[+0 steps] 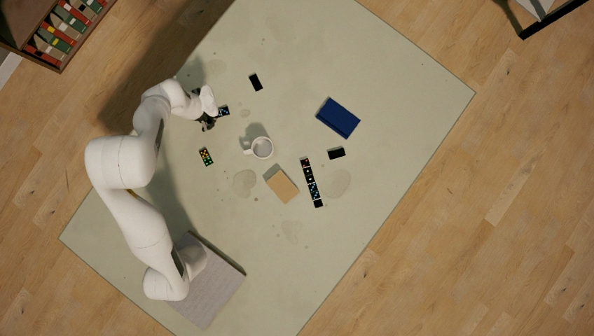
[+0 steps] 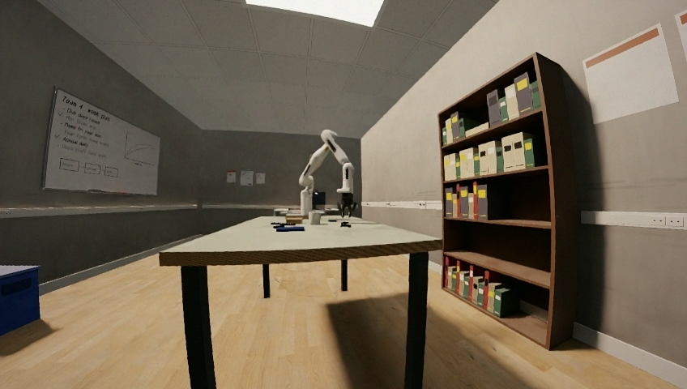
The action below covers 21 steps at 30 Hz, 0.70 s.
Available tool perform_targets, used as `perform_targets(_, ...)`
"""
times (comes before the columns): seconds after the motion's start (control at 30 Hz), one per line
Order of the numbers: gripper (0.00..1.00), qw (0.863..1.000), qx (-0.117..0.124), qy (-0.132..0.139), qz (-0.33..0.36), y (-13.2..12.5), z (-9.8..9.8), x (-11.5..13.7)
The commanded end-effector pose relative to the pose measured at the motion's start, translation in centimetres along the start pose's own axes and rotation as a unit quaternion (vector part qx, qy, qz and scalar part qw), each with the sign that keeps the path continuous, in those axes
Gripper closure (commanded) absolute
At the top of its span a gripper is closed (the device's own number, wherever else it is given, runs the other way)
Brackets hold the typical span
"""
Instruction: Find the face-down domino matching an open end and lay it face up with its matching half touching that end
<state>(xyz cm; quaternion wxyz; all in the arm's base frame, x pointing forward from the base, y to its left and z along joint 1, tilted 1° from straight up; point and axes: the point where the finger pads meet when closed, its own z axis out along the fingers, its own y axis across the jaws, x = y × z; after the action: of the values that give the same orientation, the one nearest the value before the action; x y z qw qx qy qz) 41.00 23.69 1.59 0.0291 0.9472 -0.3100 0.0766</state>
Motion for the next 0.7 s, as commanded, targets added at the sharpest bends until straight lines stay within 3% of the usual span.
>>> perform_targets(0.0,0.51,1.0,0.001,-0.001,0.0,-0.1,-0.2,0.0)
perform_targets(0.67,0.51,0.999,0.001,-0.036,0.0,-0.1,-1.7,0.3)
